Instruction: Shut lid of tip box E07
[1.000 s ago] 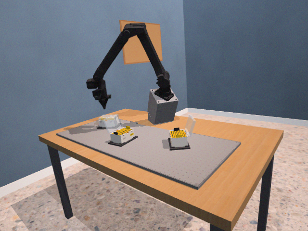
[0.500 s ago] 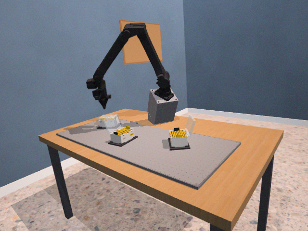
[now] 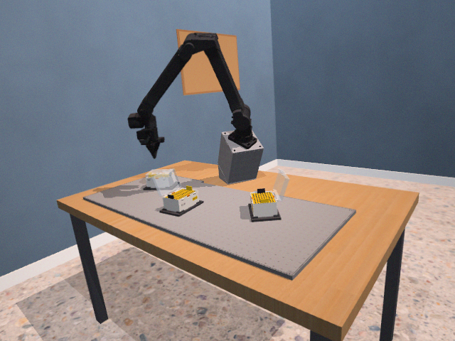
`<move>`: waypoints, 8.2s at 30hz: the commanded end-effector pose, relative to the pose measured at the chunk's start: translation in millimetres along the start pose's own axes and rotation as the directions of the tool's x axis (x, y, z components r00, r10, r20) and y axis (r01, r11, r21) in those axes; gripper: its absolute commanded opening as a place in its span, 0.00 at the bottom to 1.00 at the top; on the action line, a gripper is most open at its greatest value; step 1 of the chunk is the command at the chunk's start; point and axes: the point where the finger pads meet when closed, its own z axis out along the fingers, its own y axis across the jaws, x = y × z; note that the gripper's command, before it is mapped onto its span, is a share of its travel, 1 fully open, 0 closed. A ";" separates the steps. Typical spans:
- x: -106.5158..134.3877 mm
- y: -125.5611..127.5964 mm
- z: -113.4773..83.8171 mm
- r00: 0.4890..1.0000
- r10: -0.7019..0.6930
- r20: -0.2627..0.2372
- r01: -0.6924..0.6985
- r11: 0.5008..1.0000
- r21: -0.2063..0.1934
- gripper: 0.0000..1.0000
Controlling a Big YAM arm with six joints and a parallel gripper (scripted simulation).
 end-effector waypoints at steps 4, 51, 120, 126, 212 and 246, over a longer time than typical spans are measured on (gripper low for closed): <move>-0.2 -15.7 -21.3 1.000 -0.014 0.001 0.014 1.000 0.020 0.00; -3.4 -8.0 -47.2 1.000 -0.013 -0.001 0.013 1.000 0.012 0.00; 58.8 1.5 34.1 1.000 -0.013 -0.002 0.013 1.000 -0.001 0.00; 58.8 1.5 34.1 1.000 -0.013 -0.002 0.013 1.000 -0.001 0.00; 58.7 3.2 67.3 1.000 0.002 -0.001 -0.002 1.000 -0.007 0.00; 58.0 7.2 84.0 1.000 0.002 -0.004 -0.002 1.000 -0.022 0.00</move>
